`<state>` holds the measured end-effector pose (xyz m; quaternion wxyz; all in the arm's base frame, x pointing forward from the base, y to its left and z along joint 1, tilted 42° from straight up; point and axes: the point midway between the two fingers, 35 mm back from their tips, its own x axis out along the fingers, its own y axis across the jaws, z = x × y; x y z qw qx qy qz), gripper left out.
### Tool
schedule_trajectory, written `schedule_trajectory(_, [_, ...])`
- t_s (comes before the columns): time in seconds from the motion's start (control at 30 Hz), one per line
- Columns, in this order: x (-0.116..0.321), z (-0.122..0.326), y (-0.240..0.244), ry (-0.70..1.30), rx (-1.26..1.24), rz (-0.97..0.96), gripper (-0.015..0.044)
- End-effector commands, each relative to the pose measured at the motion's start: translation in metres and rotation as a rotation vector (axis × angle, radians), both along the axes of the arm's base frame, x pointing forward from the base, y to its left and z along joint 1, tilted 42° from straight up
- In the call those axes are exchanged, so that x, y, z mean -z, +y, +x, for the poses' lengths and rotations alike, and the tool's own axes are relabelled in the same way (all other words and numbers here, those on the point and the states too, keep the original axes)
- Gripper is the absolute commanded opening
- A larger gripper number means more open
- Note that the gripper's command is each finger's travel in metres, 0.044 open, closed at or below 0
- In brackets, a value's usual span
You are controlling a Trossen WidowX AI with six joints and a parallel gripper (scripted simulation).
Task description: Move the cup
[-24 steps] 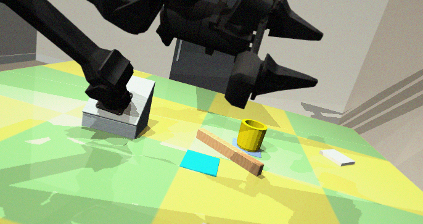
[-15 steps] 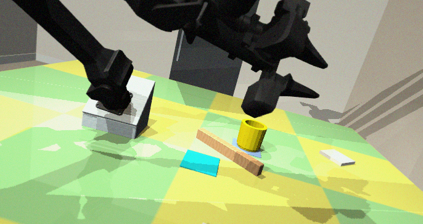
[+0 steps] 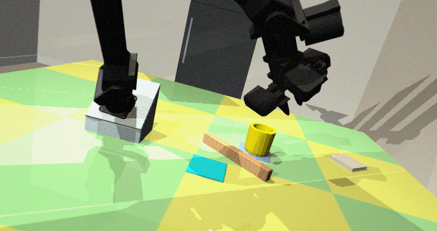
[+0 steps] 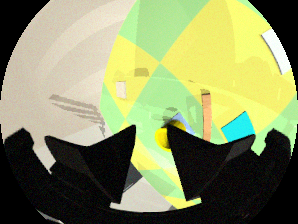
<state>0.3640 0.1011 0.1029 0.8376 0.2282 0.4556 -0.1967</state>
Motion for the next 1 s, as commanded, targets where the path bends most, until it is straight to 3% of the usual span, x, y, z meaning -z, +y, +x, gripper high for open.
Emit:
schedule_trajectory(0.0, [0.047,-0.017,0.012,0.187,0.213,-0.117,0.0167])
schedule_trajectory(0.3, [0.097,-0.048,0.025,0.265,0.509,-0.447,0.0167])
schedule_trajectory(0.97, [0.107,-0.047,0.02,0.264,0.512,-0.452,0.0167])
